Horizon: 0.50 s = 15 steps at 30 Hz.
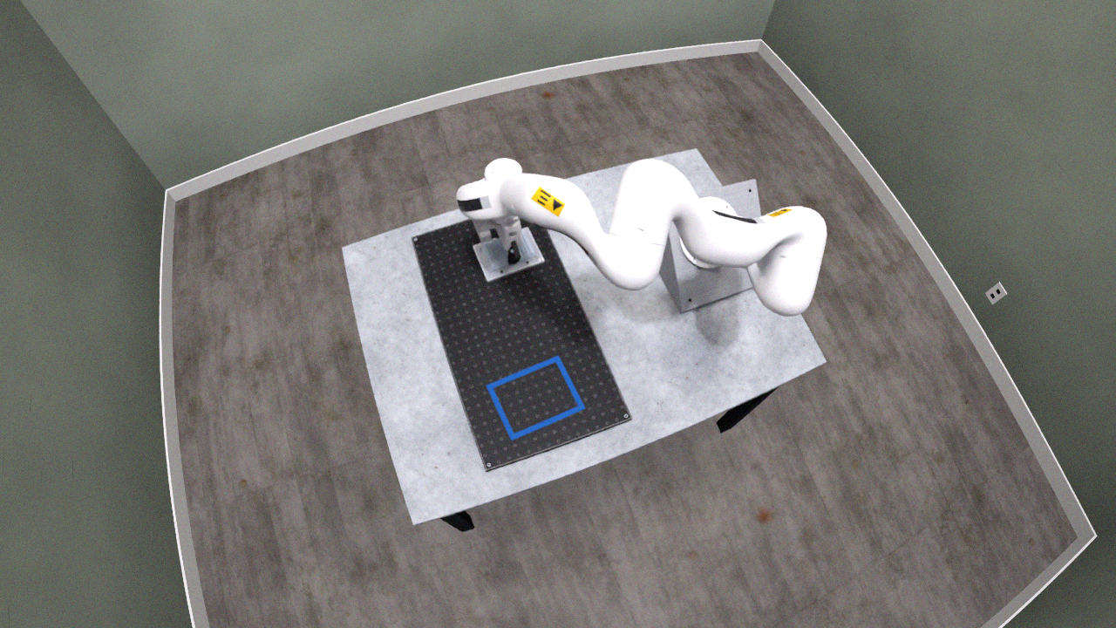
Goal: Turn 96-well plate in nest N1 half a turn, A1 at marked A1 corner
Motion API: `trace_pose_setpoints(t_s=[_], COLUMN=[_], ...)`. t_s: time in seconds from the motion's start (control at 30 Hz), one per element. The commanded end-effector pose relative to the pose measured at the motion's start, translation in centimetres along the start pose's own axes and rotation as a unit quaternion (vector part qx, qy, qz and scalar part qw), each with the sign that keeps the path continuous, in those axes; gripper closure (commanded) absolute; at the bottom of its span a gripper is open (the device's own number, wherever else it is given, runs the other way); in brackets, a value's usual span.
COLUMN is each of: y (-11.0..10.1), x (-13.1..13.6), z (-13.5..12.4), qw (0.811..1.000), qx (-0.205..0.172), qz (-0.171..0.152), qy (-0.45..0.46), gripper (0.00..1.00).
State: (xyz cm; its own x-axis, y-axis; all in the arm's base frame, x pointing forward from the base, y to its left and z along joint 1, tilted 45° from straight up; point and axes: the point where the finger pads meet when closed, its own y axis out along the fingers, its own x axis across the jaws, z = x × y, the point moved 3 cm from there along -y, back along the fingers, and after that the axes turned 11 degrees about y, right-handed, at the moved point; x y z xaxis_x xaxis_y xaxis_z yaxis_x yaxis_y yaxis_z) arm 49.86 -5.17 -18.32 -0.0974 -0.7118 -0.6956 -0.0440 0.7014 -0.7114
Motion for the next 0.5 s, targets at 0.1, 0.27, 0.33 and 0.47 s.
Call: trace_pose_setpoints(t_s=[0.1, 0.27, 0.33, 0.47], y=[0.00, 0.08, 0.12, 0.18], x=[0.01, 0.01, 0.01, 0.01], z=[0.11, 0.11, 0.11, 0.11], qw=[1.000, 1.000, 1.000, 1.000], qx=[0.001, 0.001, 0.001, 0.001], qz=[0.000, 0.000, 0.000, 0.000], qy=[0.000, 0.000, 0.000, 0.000], gripper=[1.00, 1.00, 1.00, 1.00])
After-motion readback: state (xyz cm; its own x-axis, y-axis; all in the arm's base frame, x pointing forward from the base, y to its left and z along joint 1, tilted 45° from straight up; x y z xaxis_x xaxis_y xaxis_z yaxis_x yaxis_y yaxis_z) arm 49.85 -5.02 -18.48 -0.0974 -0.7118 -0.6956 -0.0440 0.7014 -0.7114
